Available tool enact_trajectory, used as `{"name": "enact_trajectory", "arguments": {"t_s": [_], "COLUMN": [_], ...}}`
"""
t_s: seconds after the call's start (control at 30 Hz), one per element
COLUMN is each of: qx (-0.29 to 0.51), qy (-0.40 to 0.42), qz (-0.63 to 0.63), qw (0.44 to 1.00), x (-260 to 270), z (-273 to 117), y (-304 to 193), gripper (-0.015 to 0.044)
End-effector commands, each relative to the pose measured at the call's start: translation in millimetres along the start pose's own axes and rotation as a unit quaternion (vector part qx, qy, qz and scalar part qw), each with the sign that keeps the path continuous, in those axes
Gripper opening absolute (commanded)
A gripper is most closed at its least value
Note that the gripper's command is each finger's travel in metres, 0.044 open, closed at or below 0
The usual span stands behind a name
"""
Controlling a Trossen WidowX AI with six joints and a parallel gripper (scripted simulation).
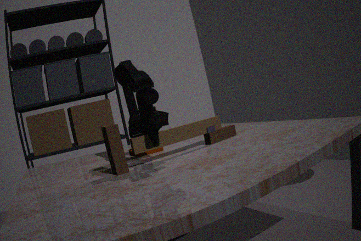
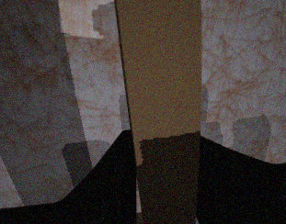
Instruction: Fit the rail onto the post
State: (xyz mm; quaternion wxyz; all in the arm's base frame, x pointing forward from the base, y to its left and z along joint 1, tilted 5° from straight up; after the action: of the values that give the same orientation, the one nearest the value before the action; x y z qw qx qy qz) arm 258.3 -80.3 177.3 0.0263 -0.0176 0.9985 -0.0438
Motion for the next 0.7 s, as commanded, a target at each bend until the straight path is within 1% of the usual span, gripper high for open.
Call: {"name": "enact_trajectory", "arguments": {"t_s": [0.0,0.67], "qx": [0.000,0.000], "qy": [-0.002,-0.001], "qz": [0.001,0.001], "qw": [1.000,1.000], "x": [0.5,0.8], "z": [0.0,-1.8], "y": [-0.1,0.0], "gripper": [0.0000,0.0000]}}
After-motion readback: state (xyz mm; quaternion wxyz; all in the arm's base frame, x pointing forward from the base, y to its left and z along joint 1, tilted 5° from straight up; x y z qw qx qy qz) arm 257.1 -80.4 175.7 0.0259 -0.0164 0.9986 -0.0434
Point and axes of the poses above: the point midway between the two fingers, 35 mm back from their tips, its own z axis out along the fingers, its own x axis across the jaws, y = z × x, the point moved 8 cm from there along -z, back along the fingers, and after that the axes turned 5 degrees about -z, right-handed, at the moved point
